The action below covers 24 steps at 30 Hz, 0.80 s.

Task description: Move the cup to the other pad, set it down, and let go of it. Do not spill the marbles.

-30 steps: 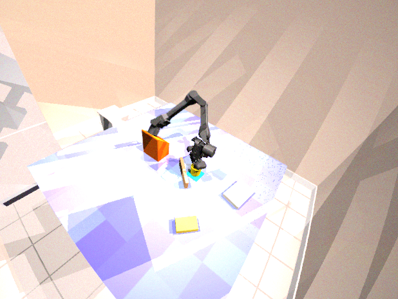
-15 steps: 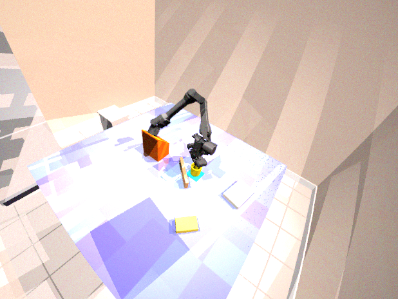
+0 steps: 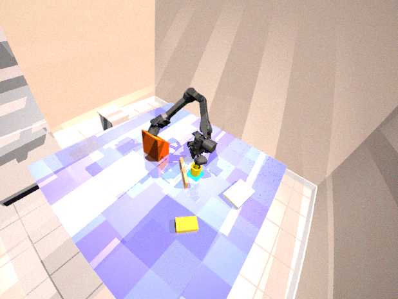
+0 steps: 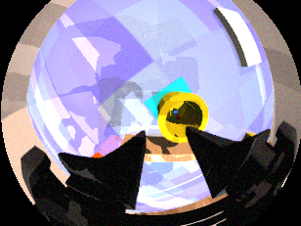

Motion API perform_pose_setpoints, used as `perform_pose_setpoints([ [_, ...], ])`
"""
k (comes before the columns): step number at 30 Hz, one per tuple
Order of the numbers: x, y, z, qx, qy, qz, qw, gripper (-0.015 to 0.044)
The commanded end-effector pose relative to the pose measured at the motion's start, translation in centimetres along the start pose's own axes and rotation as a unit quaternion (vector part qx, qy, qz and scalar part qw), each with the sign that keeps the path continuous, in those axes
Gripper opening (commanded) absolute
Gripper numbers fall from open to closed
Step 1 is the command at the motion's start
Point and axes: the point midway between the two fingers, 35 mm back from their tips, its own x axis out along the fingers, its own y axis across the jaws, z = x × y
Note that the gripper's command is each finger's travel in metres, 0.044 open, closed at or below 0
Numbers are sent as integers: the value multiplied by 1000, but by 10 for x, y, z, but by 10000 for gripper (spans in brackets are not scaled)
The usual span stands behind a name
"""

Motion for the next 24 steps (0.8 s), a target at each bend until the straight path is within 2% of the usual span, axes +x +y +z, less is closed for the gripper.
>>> perform_pose_setpoints([
  [1, 0, 0, 0, 1, 0, 0, 1000, 304],
  [6, -4, -1, 0, 1, 0, -1, 1000, 435],
  [18, -61, 0, -2, -1, 0, -3, 1000, 440],
  [24, -60, -1, -1, 2, -3, -3, 1000, 440],
])
